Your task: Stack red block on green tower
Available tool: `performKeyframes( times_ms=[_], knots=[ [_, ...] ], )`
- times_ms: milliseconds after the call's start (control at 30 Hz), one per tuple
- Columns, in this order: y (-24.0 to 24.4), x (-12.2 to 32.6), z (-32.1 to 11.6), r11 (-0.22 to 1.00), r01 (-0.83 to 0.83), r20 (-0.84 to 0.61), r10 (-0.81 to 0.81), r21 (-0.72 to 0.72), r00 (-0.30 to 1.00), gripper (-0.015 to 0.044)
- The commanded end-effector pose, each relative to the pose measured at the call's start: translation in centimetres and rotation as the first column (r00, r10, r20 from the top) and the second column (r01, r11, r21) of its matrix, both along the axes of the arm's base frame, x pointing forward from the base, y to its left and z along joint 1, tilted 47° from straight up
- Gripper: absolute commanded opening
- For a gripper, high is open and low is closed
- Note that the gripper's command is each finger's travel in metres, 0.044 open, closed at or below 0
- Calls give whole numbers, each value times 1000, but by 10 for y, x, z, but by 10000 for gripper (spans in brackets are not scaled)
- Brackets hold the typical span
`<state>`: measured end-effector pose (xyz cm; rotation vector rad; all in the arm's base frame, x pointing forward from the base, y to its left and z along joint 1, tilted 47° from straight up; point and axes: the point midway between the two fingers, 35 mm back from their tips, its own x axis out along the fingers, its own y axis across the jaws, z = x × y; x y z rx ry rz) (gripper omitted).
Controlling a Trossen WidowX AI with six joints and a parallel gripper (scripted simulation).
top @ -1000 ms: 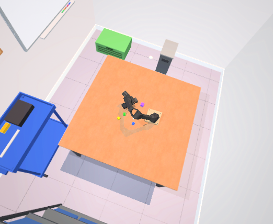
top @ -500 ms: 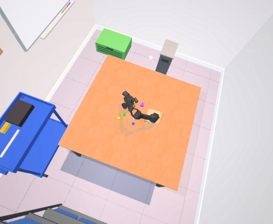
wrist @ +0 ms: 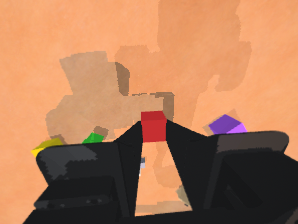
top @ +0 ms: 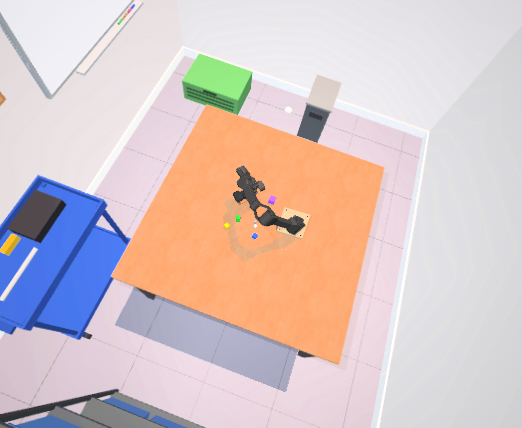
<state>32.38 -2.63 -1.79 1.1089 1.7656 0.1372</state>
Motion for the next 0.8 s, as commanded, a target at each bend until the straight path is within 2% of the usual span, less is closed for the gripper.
performKeyframes(
  times_ms=[0,200,500,767],
  knots=[
    [-17,3,15,1000,-1,8,1,-8,1000,0],
    [-33,4,30,1000,-1,8,1,-8,1000,0],
    [-33,4,32,1000,-1,8,1,-8,1000,0],
    [6,14,73,1000,5,14,-5,-8,1000,0]
  ],
)
